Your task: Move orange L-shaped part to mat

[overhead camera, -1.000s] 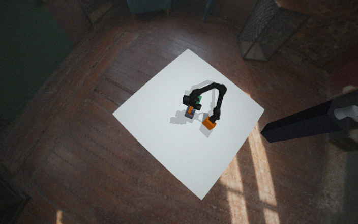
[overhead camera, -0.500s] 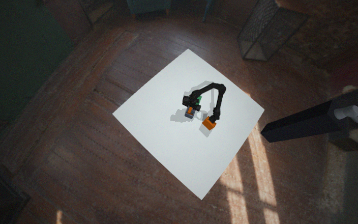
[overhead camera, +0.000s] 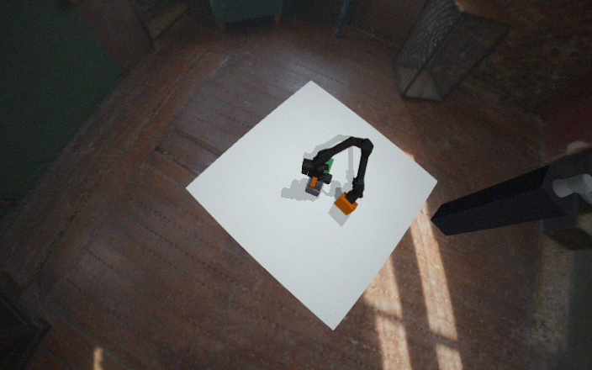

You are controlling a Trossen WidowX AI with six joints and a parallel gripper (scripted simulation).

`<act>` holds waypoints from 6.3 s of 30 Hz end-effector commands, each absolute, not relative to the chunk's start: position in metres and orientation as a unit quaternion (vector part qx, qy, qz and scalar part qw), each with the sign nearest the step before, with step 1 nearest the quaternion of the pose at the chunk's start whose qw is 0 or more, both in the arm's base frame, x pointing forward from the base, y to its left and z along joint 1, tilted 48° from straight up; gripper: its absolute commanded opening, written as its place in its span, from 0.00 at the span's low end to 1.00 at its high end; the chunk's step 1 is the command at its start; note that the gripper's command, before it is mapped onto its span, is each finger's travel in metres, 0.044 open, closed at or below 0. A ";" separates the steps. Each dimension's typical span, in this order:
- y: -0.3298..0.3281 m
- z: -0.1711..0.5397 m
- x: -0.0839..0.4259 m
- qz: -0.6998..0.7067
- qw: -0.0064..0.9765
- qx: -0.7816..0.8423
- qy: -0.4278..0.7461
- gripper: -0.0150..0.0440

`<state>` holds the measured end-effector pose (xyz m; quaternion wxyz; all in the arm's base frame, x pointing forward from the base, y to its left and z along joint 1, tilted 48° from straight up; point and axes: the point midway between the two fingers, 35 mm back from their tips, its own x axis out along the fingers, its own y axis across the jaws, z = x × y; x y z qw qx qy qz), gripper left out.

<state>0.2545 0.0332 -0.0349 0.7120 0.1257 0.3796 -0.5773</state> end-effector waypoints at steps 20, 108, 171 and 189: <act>0.038 -0.030 0.254 -0.577 0.712 0.125 0.380 0.25; 0.008 0.118 0.292 -0.578 0.712 0.120 0.379 0.25; -0.069 0.088 0.306 -0.579 0.713 0.119 0.377 0.25; -0.073 0.086 0.306 -0.579 0.713 0.119 0.377 0.25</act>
